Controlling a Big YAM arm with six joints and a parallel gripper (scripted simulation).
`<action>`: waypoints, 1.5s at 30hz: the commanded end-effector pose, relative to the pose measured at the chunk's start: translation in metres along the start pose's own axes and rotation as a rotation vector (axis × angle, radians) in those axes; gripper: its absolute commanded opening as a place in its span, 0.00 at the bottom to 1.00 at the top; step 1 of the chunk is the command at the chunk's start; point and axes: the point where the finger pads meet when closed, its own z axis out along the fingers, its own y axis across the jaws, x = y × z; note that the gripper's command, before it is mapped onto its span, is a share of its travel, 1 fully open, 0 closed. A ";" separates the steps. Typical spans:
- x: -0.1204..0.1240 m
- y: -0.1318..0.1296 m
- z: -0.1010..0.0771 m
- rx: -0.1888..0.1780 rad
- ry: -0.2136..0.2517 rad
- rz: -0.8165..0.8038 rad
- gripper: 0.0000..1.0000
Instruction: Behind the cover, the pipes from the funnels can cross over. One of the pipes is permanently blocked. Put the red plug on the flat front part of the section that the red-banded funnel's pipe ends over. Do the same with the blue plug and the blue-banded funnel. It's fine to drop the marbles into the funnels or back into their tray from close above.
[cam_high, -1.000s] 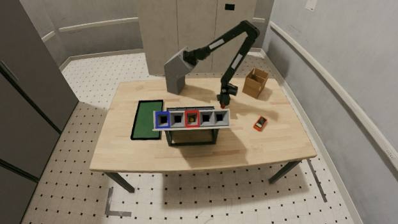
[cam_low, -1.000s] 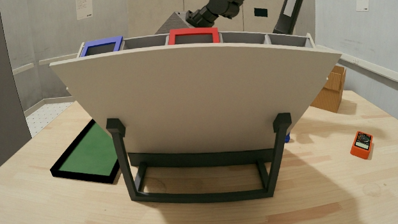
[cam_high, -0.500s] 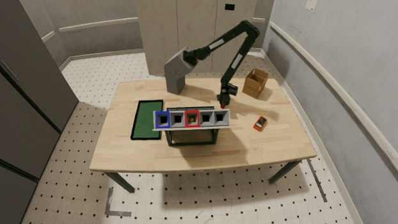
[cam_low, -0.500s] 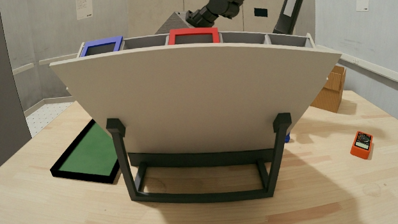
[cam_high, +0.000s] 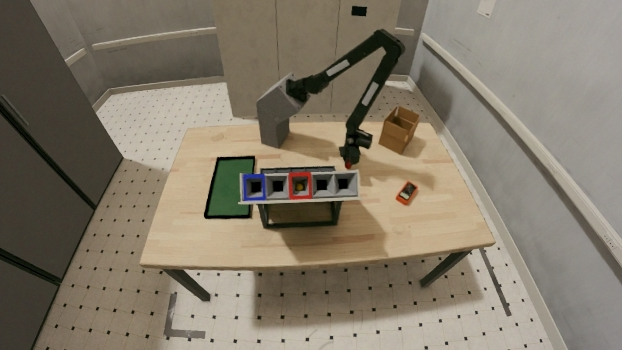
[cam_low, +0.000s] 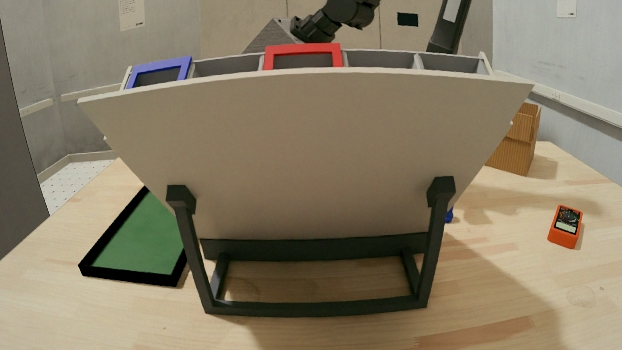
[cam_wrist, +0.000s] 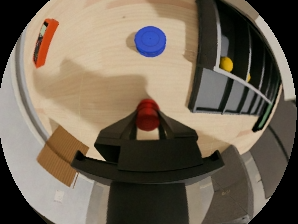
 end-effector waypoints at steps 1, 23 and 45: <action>-0.003 0.001 -0.033 0.004 -0.005 0.004 0.00; -0.006 0.006 -0.110 0.013 0.003 0.022 0.00; -0.017 -0.138 -0.120 0.001 0.000 0.029 0.00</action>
